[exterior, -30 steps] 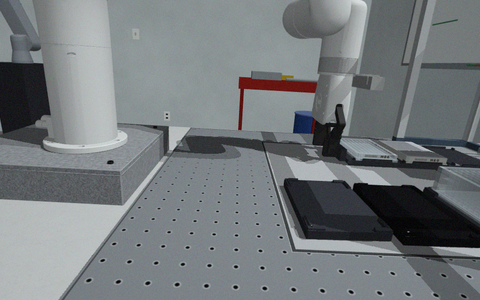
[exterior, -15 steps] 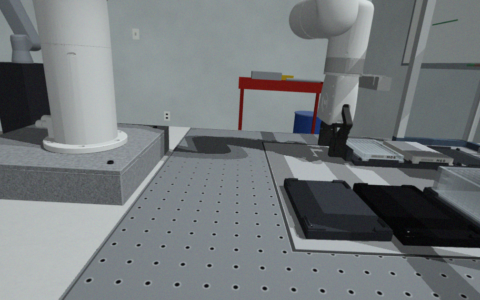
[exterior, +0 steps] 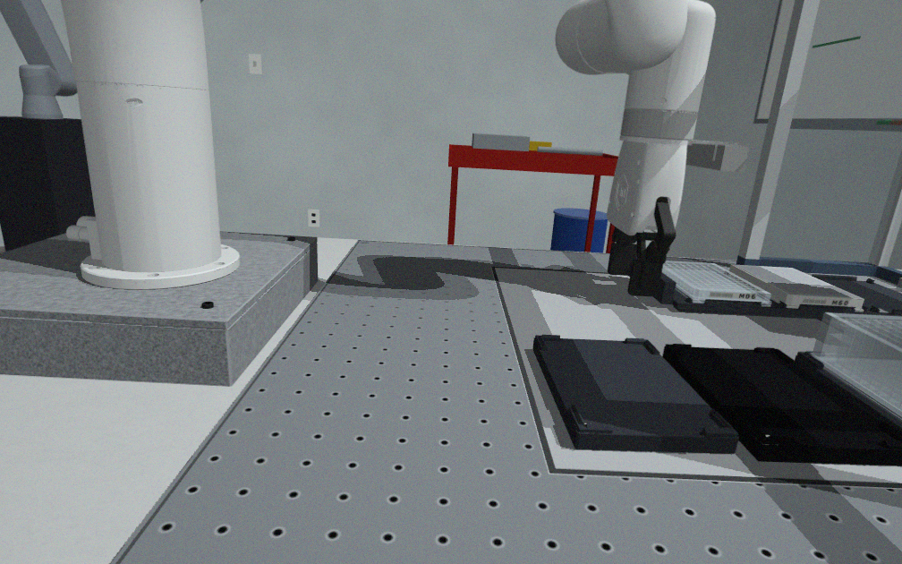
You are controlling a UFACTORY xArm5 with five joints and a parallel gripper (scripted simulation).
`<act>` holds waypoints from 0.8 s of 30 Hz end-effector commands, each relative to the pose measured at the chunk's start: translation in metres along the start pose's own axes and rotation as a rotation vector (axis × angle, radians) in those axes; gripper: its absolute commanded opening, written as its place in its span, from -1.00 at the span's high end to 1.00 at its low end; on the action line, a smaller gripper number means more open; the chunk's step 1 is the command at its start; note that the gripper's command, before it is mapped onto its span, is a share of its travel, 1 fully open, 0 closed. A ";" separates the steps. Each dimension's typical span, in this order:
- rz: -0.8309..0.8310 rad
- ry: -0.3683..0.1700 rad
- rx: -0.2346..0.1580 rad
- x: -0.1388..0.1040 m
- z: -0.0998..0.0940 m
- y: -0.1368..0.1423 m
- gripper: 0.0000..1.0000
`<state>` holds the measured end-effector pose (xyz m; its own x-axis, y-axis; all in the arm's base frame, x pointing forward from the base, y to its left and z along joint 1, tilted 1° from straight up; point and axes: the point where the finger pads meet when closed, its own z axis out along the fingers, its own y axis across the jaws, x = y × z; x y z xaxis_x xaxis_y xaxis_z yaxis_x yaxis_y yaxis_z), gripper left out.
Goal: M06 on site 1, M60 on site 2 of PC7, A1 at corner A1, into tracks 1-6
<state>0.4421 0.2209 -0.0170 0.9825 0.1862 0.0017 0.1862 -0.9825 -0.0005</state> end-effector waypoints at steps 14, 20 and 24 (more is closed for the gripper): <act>0.000 0.004 0.001 0.018 -0.002 0.000 -0.62; 0.000 0.005 0.001 0.024 -0.002 0.000 -0.62; 0.000 0.005 0.001 0.026 -0.002 0.000 -0.62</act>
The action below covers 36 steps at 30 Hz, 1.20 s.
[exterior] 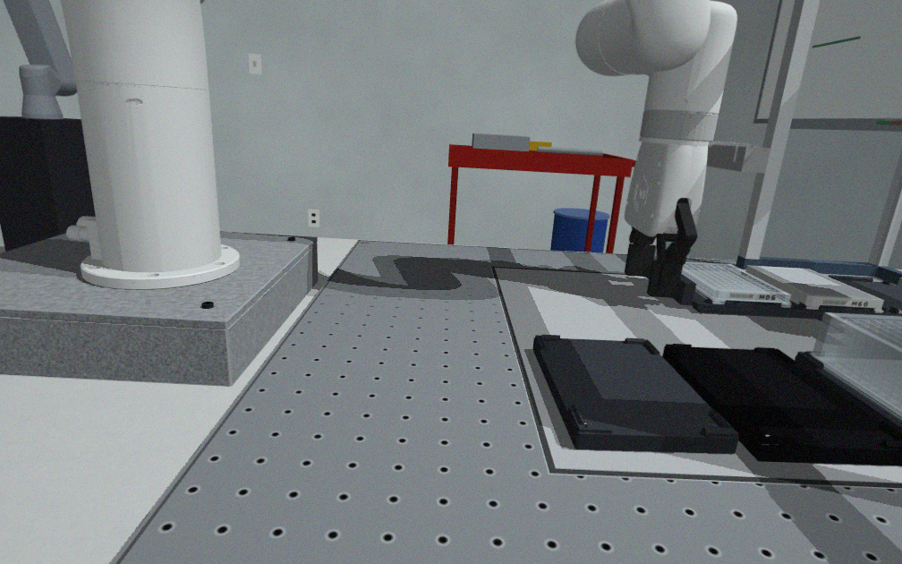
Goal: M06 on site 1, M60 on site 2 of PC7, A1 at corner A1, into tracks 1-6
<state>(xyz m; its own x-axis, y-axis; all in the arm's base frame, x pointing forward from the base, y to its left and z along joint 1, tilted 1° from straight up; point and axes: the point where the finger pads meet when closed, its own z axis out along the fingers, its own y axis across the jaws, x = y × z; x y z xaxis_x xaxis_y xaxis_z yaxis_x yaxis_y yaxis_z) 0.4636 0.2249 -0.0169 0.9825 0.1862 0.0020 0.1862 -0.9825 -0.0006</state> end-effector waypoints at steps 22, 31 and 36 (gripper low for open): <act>0.000 0.004 0.001 0.016 -0.002 0.000 -0.62; 0.000 0.004 0.001 0.019 -0.002 0.000 -0.62; 0.000 0.004 0.001 0.020 -0.002 0.000 -0.62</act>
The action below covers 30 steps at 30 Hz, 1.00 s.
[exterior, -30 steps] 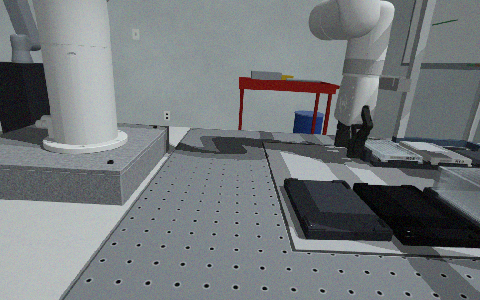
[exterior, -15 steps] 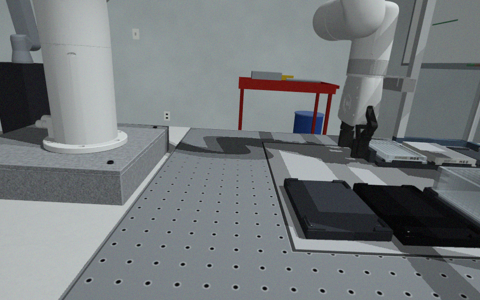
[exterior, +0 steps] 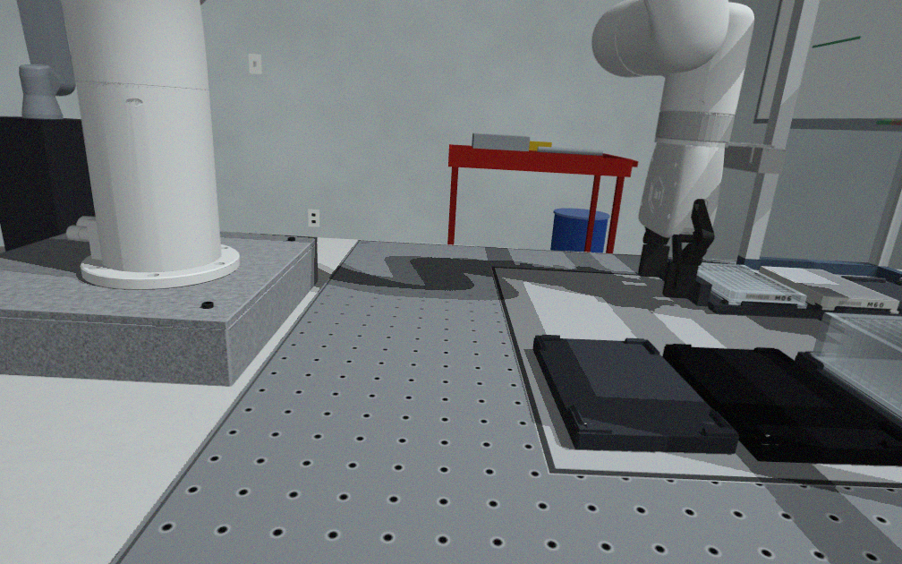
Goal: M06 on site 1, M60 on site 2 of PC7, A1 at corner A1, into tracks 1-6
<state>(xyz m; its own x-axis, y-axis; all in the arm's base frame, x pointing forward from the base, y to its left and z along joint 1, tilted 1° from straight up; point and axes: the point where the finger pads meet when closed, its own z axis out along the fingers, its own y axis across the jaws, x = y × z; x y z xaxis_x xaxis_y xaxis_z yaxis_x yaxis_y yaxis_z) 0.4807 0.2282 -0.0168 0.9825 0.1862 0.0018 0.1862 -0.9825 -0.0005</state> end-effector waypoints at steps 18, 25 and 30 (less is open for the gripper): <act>0.000 0.005 0.001 0.008 -0.002 0.000 -0.62; 0.000 0.005 0.001 0.010 -0.002 0.000 -0.62; 0.000 0.005 0.001 0.012 -0.002 0.000 -0.62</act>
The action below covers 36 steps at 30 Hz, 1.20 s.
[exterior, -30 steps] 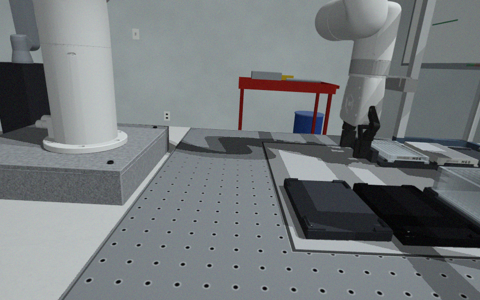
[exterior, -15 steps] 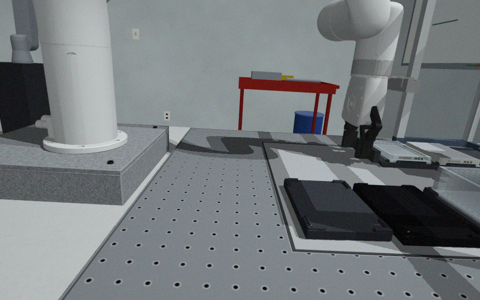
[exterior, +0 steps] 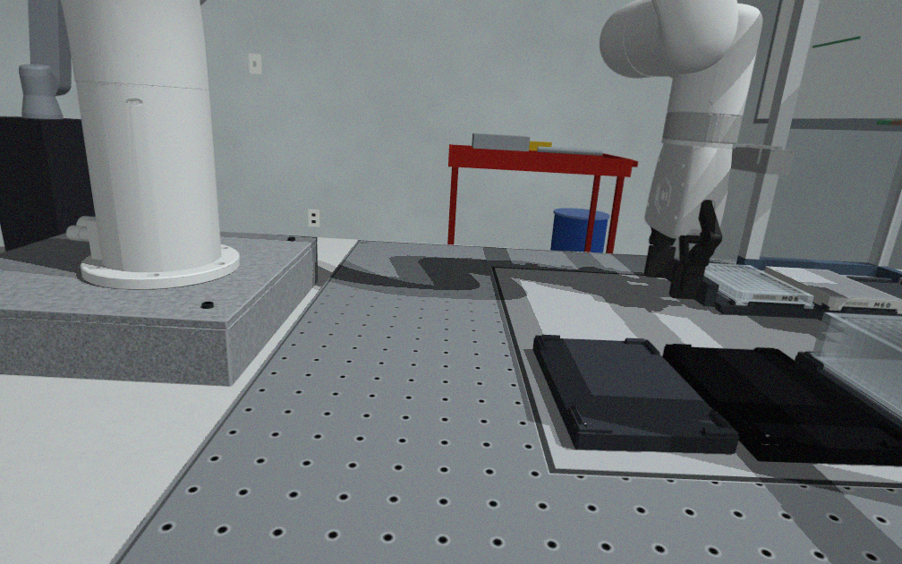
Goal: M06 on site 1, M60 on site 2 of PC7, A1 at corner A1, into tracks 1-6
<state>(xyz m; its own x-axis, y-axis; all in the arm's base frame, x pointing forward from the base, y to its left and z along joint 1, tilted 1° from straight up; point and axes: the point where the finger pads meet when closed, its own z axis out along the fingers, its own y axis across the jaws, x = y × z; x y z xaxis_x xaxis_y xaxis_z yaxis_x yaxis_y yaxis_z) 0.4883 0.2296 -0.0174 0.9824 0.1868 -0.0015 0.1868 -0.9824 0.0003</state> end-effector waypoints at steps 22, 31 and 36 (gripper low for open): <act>0.001 0.008 0.002 0.008 -0.002 0.000 -0.62; 0.001 0.008 0.002 0.008 -0.002 0.000 -0.62; 0.001 0.008 0.002 0.008 -0.002 0.000 -0.62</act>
<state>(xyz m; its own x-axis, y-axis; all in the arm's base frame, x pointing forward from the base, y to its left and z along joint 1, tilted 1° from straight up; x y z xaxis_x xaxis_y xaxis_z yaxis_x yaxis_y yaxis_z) 0.4887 0.2288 -0.0200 0.9821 0.1875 -0.0173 0.1876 -0.9822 0.0041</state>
